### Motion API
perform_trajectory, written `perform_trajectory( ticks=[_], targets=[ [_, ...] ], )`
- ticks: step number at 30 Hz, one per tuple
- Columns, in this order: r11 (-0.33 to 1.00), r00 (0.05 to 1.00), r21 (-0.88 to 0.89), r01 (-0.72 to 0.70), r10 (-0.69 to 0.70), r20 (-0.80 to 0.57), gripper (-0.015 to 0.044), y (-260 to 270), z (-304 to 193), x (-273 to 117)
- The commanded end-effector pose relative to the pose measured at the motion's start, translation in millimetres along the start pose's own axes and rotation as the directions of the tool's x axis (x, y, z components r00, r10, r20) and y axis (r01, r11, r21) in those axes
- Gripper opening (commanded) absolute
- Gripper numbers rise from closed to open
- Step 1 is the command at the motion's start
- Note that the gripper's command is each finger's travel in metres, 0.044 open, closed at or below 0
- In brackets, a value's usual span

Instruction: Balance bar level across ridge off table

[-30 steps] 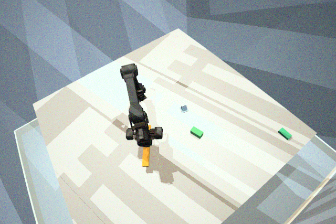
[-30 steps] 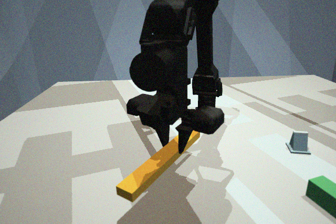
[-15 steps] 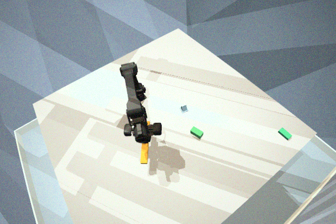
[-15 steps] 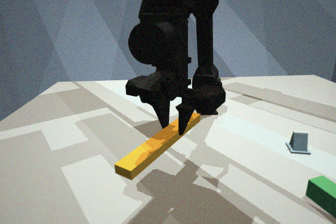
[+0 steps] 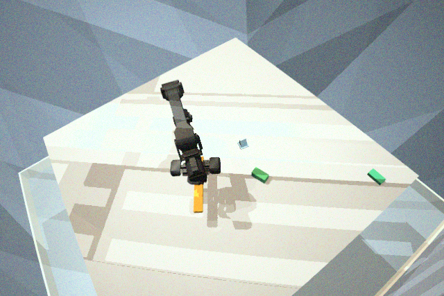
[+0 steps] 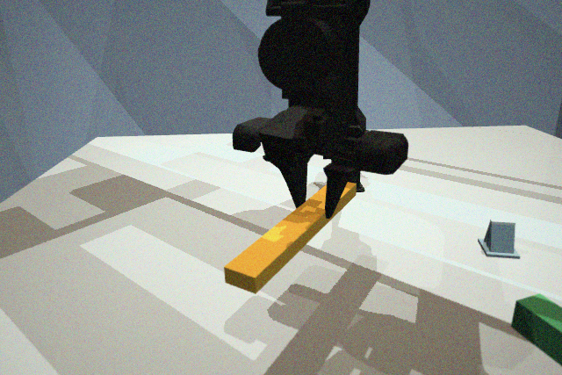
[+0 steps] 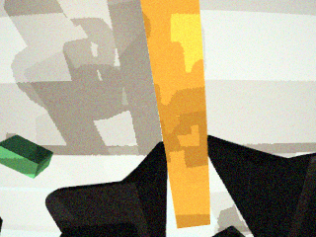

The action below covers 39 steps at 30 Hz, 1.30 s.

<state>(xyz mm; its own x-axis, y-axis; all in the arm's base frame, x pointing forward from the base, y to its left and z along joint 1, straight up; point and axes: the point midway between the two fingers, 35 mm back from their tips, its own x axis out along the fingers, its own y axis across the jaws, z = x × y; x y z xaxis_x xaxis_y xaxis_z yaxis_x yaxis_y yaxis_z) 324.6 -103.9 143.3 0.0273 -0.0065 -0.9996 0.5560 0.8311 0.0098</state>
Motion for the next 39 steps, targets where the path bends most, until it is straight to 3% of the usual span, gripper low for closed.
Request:
perform_trajectory(
  ticks=[1,39],
  targets=[
    [1.000,1.000,-0.014,-0.001,0.001,0.005,0.0000,14,-8,-3],
    [0.982,1.000,-0.190,-0.013,0.012,-0.004,0.0000,129,-104,-5]
  ],
)
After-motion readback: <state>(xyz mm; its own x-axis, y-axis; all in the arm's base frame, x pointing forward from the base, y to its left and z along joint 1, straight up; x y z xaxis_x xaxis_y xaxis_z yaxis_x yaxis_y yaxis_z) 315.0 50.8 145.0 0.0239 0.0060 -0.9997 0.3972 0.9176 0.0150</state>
